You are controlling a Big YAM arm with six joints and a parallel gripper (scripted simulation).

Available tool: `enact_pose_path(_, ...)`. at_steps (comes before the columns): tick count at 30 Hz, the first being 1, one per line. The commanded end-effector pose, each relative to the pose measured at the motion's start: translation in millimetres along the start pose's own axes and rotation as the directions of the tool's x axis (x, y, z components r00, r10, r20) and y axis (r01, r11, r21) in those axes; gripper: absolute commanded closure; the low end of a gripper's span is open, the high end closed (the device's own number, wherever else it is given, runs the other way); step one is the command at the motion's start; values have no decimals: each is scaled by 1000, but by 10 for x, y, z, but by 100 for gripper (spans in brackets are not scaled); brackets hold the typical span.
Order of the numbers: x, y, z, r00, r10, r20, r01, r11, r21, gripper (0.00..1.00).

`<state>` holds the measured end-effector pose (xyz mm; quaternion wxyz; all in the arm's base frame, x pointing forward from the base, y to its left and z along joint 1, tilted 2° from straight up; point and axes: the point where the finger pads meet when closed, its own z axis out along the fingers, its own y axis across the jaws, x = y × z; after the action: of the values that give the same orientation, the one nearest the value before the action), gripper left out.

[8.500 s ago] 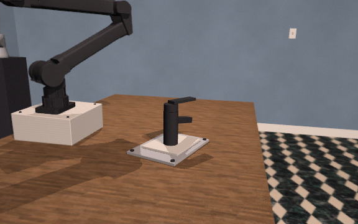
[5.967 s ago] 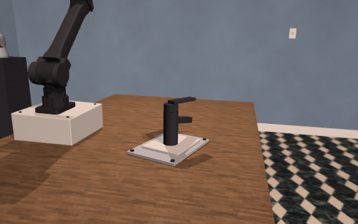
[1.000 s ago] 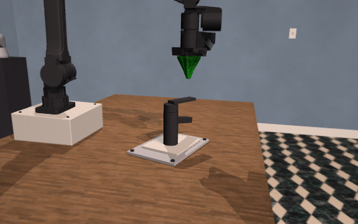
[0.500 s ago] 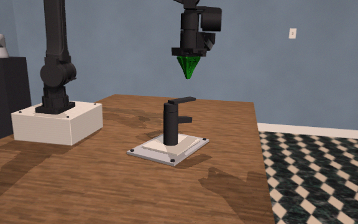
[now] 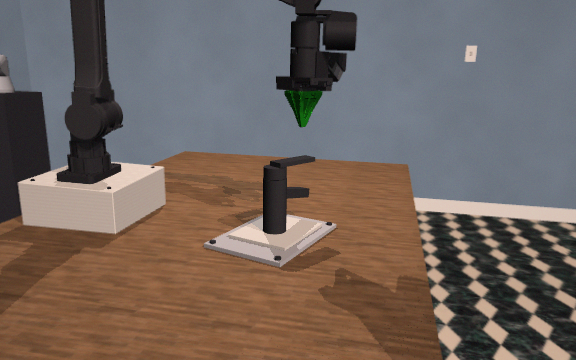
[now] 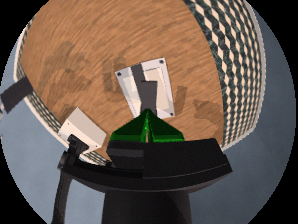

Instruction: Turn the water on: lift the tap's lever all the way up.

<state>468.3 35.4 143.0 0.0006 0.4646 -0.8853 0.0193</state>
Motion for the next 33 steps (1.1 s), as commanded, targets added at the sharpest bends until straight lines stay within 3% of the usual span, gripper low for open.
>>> enact_pose_path(1, -7, -125, -5, 1000, 16, 4, -16, 1000, 7, 100)
enact_pose_path(6, -8, -126, -7, 1000, 16, 5, -16, 1000, 8, 100)
enact_pose_path(7, -8, -126, -7, 1000, 16, 5, -16, 1000, 8, 36)
enact_pose_path(33, -9, -127, -8, 1000, 16, 5, -16, 1000, 8, 36)
